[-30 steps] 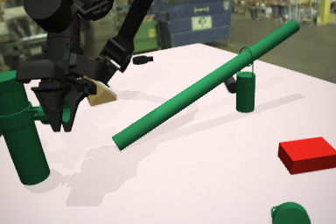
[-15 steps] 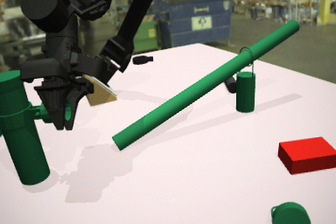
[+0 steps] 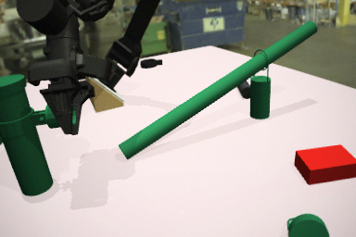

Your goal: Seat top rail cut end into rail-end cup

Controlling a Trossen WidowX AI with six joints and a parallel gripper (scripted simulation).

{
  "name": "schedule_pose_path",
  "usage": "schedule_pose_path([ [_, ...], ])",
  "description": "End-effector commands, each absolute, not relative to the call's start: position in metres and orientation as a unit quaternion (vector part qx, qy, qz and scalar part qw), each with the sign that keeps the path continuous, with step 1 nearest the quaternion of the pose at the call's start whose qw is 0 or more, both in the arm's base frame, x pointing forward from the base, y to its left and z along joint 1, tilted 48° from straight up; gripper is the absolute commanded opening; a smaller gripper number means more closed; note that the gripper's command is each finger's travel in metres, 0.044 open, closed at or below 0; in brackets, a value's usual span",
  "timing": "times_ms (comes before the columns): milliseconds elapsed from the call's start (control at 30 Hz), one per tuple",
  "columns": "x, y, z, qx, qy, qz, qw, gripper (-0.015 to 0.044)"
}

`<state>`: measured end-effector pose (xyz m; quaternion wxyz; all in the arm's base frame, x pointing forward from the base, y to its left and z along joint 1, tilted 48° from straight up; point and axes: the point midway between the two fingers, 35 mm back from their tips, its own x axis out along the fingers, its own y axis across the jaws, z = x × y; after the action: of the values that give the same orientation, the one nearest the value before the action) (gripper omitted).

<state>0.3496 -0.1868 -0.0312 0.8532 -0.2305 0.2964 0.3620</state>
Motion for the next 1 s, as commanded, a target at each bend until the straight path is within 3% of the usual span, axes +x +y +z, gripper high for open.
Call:
schedule_pose_path([
  [0,0.346,-0.188,-0.031,-0.240,0.289,0.364,0.852,0.0000],
  [967,0.327,-0.184,-0.030,-0.299,0.207,0.402,0.840,0.0000],
])
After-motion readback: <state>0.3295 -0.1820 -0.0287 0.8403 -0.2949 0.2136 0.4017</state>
